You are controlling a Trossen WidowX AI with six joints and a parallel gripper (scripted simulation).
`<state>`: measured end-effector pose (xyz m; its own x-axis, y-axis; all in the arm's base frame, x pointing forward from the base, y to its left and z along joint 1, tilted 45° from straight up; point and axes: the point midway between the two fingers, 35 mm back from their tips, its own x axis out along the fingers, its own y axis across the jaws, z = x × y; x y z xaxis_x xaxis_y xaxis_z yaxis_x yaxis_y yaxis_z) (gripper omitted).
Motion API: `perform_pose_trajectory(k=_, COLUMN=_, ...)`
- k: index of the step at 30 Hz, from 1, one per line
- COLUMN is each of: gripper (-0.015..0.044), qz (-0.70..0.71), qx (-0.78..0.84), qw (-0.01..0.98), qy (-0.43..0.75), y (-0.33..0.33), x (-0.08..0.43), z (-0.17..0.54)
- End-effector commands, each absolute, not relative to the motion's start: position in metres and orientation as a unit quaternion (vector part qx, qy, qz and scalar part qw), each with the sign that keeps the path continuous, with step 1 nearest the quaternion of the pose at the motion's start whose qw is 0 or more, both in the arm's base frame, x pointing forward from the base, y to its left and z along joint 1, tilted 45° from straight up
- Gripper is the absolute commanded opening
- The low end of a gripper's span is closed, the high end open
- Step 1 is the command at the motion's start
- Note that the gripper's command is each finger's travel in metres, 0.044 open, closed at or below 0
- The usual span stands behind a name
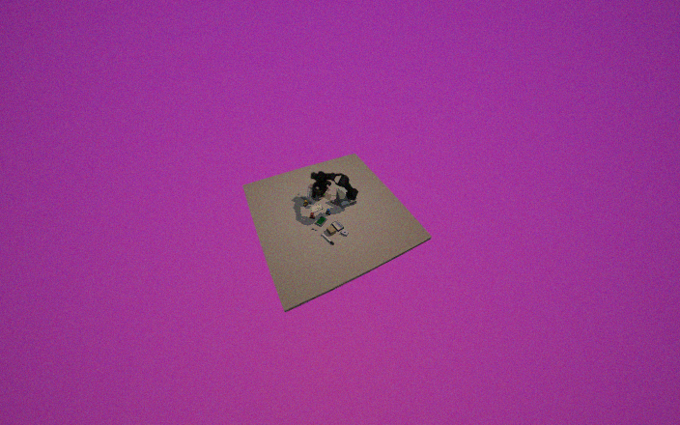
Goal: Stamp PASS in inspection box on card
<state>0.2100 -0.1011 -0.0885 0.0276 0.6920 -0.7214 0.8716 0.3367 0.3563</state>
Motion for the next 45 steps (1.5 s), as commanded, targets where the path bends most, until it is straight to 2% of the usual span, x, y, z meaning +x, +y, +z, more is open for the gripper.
perform_pose_trajectory(k=1, gripper=0.0000, qz=-0.102, qx=0.568, qw=0.436, qy=0.690, y=-0.093, x=0.210, z=-0.094)
perform_pose_trajectory(k=21, gripper=0.0000, qz=-0.101, qx=0.569, qw=0.435, qy=0.690, y=-0.073, x=0.209, z=-0.112)
perform_pose_trajectory(k=31, gripper=0.0251, qz=-0.101, qx=0.567, qw=0.437, qy=0.691, y=-0.077, x=0.209, z=-0.111)
perform_pose_trajectory(k=35, gripper=0.0251, qz=-0.101, qx=0.567, qw=0.438, qy=0.690, y=-0.085, x=0.210, z=-0.105)
perform_pose_trajectory(k=40, gripper=0.0251, qz=-0.103, qx=0.567, qw=0.437, qy=0.690, y=-0.143, x=0.210, z=-0.047)
perform_pose_trajectory(k=45, gripper=0.0251, qz=-0.103, qx=0.568, qw=0.436, qy=0.691, y=-0.158, x=0.205, z=-0.027)
